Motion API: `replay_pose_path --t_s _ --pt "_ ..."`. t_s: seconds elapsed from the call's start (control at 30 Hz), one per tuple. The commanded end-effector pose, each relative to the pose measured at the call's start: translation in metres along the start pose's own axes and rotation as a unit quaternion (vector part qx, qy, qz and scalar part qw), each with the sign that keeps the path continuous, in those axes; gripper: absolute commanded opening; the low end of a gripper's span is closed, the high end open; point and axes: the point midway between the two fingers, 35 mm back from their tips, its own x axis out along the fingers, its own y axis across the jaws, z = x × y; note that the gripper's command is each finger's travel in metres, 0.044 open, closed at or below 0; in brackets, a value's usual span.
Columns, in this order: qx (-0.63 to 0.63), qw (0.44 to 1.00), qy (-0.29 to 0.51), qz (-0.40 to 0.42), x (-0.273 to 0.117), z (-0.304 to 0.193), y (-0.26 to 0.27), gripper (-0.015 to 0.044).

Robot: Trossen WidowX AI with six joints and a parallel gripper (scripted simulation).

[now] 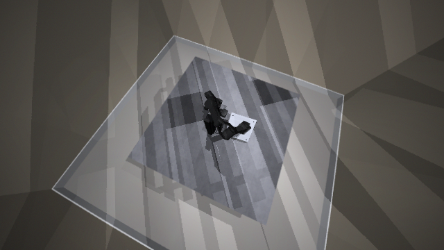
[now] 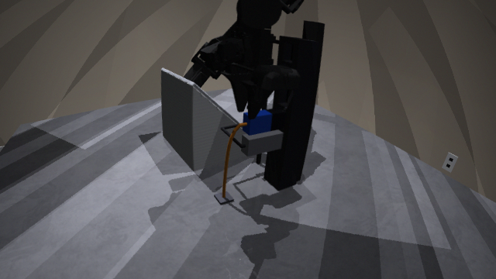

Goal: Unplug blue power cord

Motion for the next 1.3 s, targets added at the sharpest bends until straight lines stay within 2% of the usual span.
replay_pose_path --t_s 0.0,0.7,0.83,1.1,1.27 --pt "0.003 1.0 0.003 0.0 0.0 -0.008 -0.001 0.016" --pt "0.003 1.0 0.004 0.0 0.012 -0.016 -0.002 0.016" --pt "0.0 1.0 0.001 -0.001 0.01 -0.016 -0.001 0.0055" --pt "0.0 1.0 0.001 -0.001 0.01 -0.016 -0.001 0.0002" --pt "0.0 1.0 0.001 -0.001 0.01 -0.012 -0.001 0.0"
